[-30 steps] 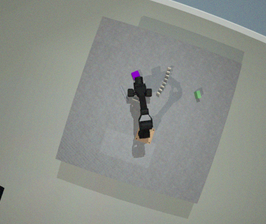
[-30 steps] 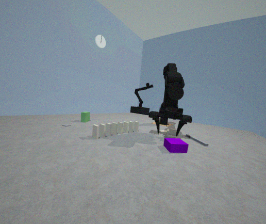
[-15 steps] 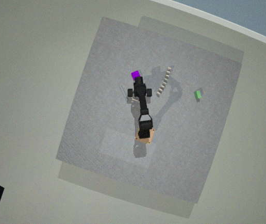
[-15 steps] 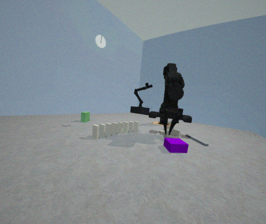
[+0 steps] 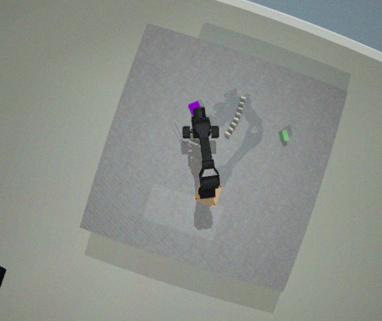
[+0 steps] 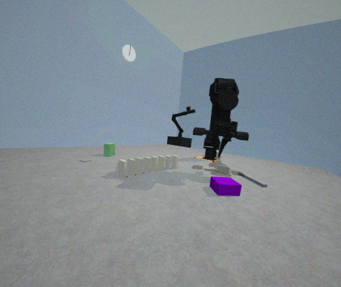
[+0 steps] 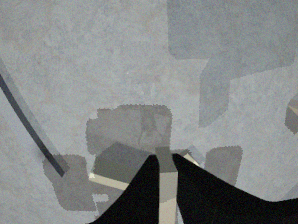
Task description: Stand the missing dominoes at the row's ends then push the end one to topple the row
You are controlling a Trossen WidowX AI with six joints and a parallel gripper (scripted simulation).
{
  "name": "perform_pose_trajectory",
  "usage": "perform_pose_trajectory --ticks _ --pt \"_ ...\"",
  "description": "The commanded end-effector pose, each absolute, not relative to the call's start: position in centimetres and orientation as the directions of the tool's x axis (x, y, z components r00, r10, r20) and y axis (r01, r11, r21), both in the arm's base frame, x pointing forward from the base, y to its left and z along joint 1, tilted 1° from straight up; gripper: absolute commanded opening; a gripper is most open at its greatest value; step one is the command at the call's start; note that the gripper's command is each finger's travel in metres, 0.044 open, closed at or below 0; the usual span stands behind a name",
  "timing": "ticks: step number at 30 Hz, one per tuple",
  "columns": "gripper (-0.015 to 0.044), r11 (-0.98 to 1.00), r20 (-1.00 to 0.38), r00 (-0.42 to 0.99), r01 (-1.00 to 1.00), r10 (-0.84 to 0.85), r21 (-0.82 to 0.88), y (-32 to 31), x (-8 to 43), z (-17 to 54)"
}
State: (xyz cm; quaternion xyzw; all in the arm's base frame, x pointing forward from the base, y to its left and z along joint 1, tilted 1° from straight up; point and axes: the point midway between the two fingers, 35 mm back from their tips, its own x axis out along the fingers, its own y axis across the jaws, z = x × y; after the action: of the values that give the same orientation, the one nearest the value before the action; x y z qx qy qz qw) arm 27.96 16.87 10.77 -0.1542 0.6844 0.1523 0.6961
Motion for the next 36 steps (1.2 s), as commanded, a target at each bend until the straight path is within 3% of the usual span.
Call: perform_pose_trajectory --ticks 1,6,13,21,29,36 --pt "0.0021 0.908 -0.999 0.037 -0.42 0.018 0.001 16.9 27.6 16.1" --pt "0.0021 0.908 -0.999 0.037 -0.42 0.018 0.001 16.8 27.2 20.3" --pt "0.0021 0.908 -0.999 0.037 -0.418 0.017 0.0 15.9 27.6 20.4" --pt "0.0021 0.917 -0.999 0.04 -0.4 0.005 -0.011 4.3 30.3 20.4" --pt "0.0021 0.924 -0.999 0.039 -0.381 -0.006 -0.021 -6.9 28.4 20.3" --pt "0.0021 0.928 -0.999 0.05 -0.373 -0.001 -0.019 -7.8 28.2 20.2"
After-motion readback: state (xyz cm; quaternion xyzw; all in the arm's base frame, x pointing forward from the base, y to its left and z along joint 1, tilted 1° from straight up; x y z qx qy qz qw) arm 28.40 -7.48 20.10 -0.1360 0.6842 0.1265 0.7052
